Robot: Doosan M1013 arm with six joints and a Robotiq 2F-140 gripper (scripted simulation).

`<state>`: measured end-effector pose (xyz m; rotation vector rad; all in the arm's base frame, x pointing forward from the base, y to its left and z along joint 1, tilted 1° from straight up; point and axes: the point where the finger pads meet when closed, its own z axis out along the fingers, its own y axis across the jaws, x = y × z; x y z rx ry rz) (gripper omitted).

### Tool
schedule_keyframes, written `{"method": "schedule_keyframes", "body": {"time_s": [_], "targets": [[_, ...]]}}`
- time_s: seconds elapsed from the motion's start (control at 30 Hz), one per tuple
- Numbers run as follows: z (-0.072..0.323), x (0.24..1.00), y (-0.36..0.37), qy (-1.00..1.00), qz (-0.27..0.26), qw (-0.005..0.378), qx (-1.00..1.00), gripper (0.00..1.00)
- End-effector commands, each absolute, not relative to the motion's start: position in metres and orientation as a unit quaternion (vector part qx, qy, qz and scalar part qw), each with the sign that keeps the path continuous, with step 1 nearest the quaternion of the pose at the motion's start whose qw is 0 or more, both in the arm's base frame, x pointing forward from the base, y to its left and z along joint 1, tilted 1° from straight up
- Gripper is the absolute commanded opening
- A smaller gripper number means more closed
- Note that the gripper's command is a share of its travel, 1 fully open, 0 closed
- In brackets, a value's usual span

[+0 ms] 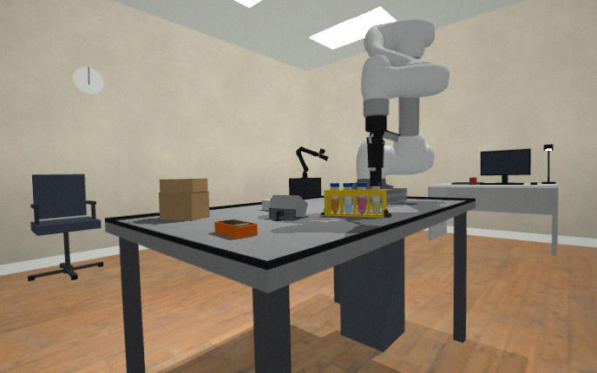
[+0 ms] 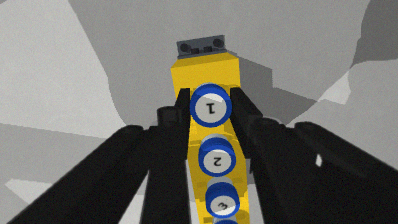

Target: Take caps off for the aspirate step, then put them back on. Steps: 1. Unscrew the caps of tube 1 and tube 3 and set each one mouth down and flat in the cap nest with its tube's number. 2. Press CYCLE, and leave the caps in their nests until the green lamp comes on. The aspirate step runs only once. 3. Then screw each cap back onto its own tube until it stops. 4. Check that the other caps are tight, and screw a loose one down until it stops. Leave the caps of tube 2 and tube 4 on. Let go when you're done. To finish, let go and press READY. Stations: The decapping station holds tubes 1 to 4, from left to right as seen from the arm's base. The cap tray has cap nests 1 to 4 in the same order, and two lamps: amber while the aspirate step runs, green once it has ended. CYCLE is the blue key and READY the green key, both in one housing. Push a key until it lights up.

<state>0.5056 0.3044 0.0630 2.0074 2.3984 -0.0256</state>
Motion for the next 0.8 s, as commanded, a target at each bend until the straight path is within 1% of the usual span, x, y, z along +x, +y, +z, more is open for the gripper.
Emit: {"method": "schedule_keyframes", "body": {"time_s": [0.0, 0.3, 0.53, 0.57, 0.77], "targets": [[0.0636, 0.5059, 0.3044, 0.827, -0.005, -0.002, 0.562, 0.3], [0.0638, 0.5059, 0.3044, 0.931, -0.004, -0.003, 0.364, 0.3], [0.0639, 0.5059, 0.3044, 0.931, -0.004, -0.003, 0.364, 0.3], [0.0639, 0.5059, 0.3044, 0.931, -0.004, -0.003, 0.364, 0.41], [0.0639, 0.5058, 0.3044, 0.931, -0.004, -0.003, 0.365, 0.41]]}}
